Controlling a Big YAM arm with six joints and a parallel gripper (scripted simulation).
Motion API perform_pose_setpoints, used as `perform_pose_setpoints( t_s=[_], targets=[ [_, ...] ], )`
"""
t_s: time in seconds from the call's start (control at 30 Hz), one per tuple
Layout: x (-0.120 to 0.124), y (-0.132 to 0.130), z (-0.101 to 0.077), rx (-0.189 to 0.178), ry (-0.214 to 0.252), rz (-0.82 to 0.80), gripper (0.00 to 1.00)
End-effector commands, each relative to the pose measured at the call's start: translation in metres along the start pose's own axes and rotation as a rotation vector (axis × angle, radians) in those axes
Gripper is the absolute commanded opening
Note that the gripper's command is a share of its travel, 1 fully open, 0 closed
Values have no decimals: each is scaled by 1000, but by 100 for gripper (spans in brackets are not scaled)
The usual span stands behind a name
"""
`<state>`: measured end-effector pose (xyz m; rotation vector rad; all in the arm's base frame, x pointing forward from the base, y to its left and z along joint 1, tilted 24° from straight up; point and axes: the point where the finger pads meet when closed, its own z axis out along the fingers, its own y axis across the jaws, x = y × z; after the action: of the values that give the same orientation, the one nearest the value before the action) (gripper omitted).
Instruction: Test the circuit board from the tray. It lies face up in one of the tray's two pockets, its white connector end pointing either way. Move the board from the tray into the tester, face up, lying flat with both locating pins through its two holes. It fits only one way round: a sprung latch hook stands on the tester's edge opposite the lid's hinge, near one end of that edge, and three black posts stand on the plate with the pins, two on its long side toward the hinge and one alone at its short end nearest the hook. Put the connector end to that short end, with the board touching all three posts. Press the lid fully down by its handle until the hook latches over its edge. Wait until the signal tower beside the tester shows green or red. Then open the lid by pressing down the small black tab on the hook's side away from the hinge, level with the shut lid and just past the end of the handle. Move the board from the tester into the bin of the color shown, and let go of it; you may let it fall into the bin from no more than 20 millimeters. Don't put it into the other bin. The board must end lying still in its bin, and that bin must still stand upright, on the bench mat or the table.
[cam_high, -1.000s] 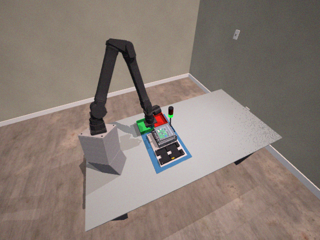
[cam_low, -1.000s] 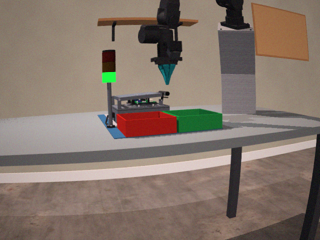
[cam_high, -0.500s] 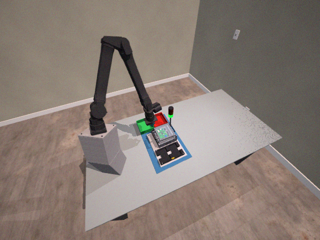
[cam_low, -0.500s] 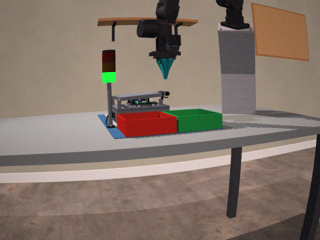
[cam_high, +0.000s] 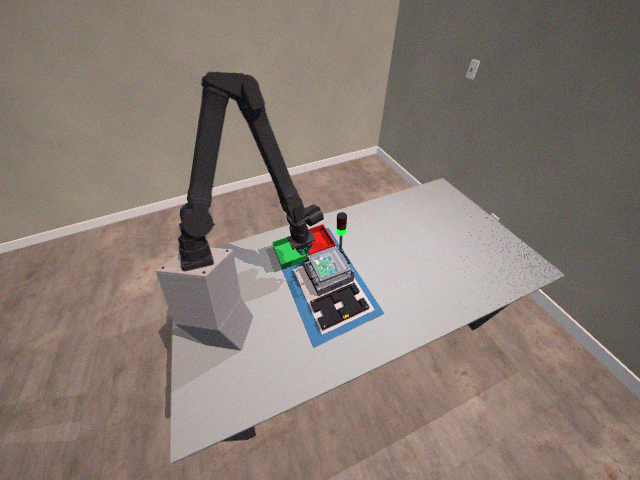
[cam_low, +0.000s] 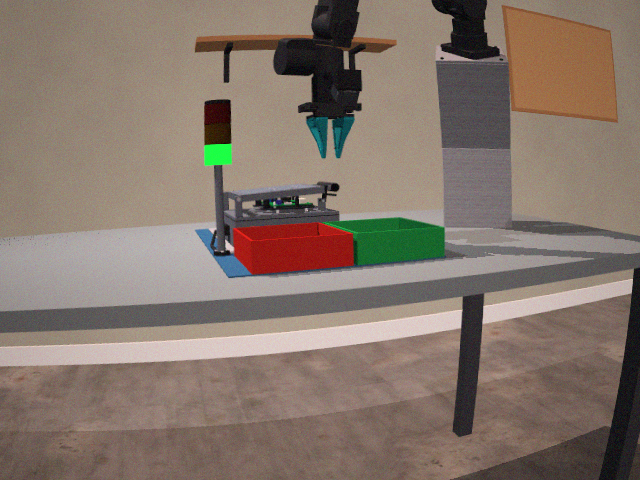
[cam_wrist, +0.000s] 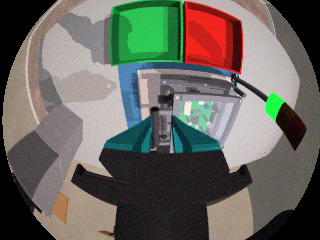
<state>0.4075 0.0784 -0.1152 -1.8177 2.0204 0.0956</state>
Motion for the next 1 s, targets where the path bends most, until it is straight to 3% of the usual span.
perform_pose_setpoints(
  t_s=[0.0, 0.97],
  targets=[
    [0, 2, 4, -14, -2, -5, 26],
    [4, 1, 3, -11, -1, -4, 26]
  ],
)
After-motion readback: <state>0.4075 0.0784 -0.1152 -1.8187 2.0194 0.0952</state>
